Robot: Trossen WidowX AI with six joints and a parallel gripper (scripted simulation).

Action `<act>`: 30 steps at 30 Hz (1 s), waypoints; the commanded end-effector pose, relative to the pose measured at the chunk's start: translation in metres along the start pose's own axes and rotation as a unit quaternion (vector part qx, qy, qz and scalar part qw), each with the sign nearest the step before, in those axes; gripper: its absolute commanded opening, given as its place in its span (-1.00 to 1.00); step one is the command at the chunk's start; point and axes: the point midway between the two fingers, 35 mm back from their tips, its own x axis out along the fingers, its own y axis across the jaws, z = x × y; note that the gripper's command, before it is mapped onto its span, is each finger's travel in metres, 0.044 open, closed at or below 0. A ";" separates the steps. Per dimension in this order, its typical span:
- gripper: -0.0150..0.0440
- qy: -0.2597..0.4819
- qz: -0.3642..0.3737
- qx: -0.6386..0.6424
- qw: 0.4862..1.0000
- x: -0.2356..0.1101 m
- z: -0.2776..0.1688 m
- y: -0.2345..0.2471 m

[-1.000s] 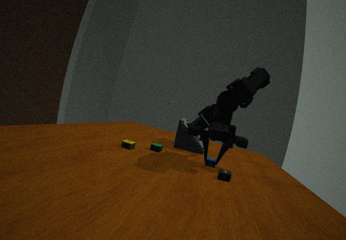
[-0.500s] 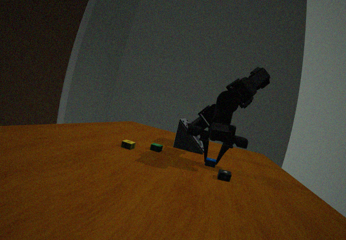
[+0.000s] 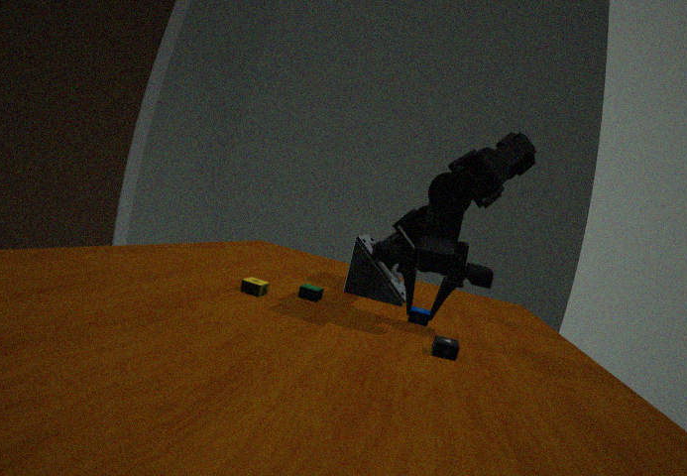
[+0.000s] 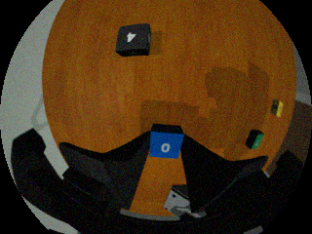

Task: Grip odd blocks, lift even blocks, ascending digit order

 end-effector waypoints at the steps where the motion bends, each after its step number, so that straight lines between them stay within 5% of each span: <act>1: -0.08 -0.004 0.002 -0.005 1.000 -0.005 0.002 0.001; 30: -0.08 -0.004 0.002 -0.005 1.000 0.010 0.002 0.001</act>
